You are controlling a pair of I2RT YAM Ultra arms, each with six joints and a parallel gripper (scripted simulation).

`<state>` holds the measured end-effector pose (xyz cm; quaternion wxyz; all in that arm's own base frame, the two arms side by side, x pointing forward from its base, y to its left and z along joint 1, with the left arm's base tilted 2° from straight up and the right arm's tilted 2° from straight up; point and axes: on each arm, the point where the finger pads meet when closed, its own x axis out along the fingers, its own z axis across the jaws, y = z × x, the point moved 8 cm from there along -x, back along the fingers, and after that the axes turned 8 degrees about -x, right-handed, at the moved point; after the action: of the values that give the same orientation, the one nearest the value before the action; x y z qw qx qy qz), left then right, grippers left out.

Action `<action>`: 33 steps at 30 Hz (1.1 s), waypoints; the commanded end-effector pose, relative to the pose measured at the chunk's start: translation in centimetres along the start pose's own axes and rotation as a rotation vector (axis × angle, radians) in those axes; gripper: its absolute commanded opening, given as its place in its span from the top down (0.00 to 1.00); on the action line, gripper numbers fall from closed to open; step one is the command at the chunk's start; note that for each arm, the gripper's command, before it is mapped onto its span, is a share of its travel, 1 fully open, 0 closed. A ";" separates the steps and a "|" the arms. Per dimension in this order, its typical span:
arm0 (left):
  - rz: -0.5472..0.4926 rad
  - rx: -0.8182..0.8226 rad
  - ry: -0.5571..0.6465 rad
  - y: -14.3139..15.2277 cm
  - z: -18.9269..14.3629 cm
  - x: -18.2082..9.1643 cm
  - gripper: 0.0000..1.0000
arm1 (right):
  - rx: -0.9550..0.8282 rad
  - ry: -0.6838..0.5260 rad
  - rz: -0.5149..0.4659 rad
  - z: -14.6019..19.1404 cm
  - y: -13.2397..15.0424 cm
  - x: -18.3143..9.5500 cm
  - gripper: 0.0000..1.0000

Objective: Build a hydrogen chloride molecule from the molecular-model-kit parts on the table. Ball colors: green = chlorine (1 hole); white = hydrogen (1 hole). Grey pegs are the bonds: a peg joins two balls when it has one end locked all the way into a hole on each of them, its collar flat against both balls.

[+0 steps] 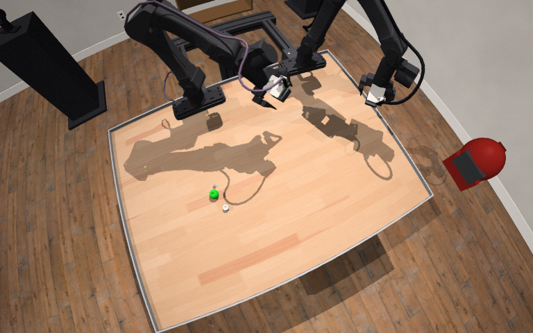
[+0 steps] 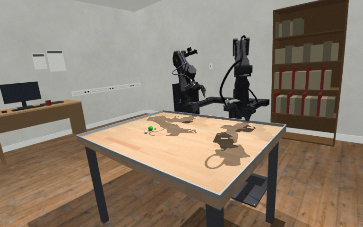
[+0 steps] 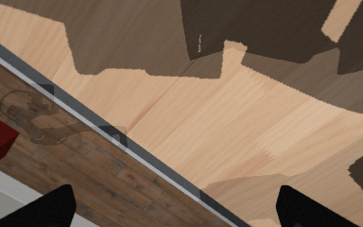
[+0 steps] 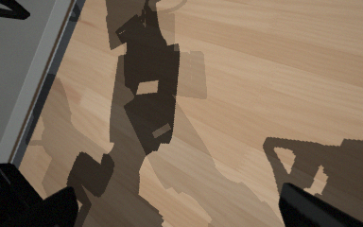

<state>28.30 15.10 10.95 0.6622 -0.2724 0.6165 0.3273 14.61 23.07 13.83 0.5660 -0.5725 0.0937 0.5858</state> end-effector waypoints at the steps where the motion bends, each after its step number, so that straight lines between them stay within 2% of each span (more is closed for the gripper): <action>1: -0.009 0.002 -0.018 -0.2 0.2 -0.5 0.00 | -0.004 -0.011 -0.015 0.3 -0.4 -0.2 0.00; 17: -0.009 0.002 -0.018 -0.2 0.2 -0.5 0.00 | -0.004 -0.011 -0.015 0.3 -0.4 -0.2 0.00; 18: -0.019 0.002 -0.028 -0.3 0.3 -0.9 0.00 | -0.009 -0.023 -0.040 0.6 -1.0 -0.5 0.00; 19: -0.019 0.002 -0.028 -0.3 0.3 -0.9 0.00 | -0.009 -0.023 -0.040 0.6 -1.0 -0.5 0.46; 28: -0.019 0.002 -0.028 -0.3 0.3 -0.9 0.00 | -0.009 -0.023 -0.040 0.6 -1.0 -0.5 0.46; 31: -0.070 -0.026 -0.110 -1.4 1.2 -2.5 0.00 | 0.036 0.020 -0.025 -0.3 -1.5 -0.1 0.46; 33: -0.079 -0.043 -0.121 -1.5 1.2 -2.5 0.00 | 0.049 0.034 -0.016 -0.6 -1.5 0.1 0.46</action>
<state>28.62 14.96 11.24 0.6678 -0.2779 0.6059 0.3311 15.06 22.86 13.53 0.5683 -0.5712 0.1075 0.5824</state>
